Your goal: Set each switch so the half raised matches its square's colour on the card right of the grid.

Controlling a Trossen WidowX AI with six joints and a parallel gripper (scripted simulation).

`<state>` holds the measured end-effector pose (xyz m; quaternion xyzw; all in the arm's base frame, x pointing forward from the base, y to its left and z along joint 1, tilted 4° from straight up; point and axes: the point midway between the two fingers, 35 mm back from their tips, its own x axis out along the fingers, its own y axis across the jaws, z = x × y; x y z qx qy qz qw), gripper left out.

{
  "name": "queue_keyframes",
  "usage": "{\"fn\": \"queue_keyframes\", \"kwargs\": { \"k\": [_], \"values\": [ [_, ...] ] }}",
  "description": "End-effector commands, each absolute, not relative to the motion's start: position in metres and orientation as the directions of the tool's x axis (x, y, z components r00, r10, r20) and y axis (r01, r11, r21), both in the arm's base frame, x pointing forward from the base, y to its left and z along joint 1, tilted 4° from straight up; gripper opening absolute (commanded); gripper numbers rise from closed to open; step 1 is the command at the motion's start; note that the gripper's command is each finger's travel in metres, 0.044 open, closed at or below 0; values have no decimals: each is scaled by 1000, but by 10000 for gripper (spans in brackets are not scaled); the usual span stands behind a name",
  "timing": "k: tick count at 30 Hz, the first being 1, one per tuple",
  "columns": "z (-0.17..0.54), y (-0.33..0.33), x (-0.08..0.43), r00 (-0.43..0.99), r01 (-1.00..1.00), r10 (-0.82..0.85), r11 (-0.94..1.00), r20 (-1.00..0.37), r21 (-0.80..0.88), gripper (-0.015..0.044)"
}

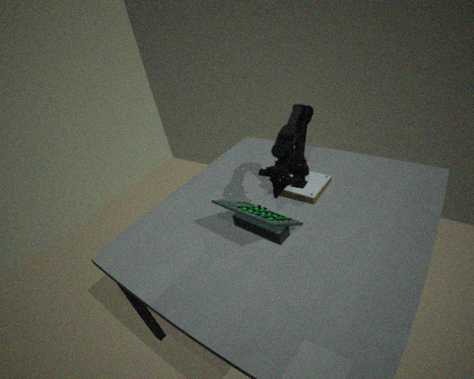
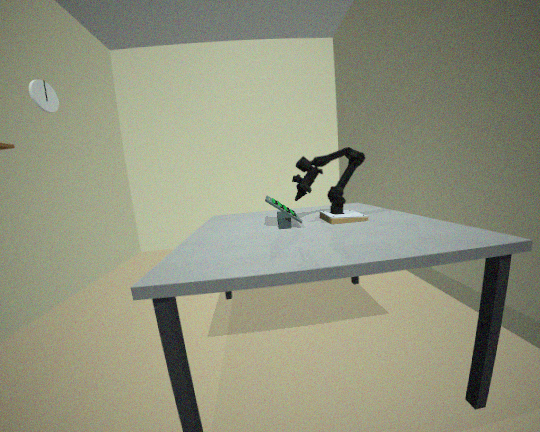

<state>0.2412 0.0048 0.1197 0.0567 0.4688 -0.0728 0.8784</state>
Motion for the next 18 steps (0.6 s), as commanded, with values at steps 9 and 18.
{"fn": "queue_keyframes", "kwargs": {
  "k": [9,18],
  "values": [
    [92,41,251,537,178,-71,983,-840,31,0],
    [80,39,258,533,178,-70,983,-843,32,0]
  ]
}}
